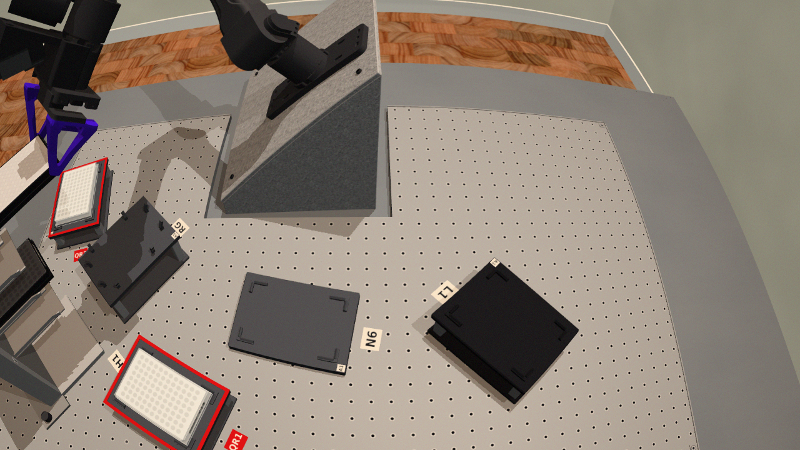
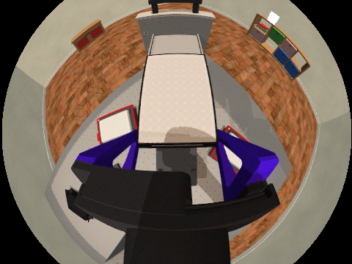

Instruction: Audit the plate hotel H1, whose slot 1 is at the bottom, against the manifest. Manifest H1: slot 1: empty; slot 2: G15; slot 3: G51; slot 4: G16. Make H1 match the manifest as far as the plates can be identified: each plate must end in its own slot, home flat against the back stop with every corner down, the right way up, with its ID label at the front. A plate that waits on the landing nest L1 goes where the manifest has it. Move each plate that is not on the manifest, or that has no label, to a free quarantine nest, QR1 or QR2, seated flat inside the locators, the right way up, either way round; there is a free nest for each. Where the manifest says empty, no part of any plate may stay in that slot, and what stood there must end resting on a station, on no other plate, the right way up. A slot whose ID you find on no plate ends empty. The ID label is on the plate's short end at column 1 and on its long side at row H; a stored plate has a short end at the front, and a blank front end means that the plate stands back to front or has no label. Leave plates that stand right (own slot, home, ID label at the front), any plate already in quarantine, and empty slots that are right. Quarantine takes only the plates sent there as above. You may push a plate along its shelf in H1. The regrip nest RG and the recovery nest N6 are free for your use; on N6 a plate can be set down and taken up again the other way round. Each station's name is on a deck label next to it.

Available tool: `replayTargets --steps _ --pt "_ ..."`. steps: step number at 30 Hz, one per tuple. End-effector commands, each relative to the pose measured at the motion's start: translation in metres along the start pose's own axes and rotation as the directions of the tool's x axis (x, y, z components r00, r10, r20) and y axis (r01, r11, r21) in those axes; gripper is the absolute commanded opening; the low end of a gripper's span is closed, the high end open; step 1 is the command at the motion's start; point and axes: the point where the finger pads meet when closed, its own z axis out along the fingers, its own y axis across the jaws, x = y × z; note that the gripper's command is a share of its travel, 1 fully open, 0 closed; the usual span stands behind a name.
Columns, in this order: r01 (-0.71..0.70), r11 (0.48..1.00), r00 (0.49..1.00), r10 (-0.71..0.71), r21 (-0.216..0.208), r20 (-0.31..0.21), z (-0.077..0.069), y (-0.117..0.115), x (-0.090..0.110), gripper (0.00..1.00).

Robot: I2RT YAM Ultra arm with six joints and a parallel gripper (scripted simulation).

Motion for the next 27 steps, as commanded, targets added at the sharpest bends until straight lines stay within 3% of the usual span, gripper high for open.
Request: replayTargets --steps 1,27 --pt "-0.005 1.000 1.000 0.005 -0.009 0.010 -0.0009 0.0004 -0.0035 0.86" --pt "-0.005 1.000 1.000 0.005 -0.009 0.010 0.0035 0.0005 -0.0046 0.86"
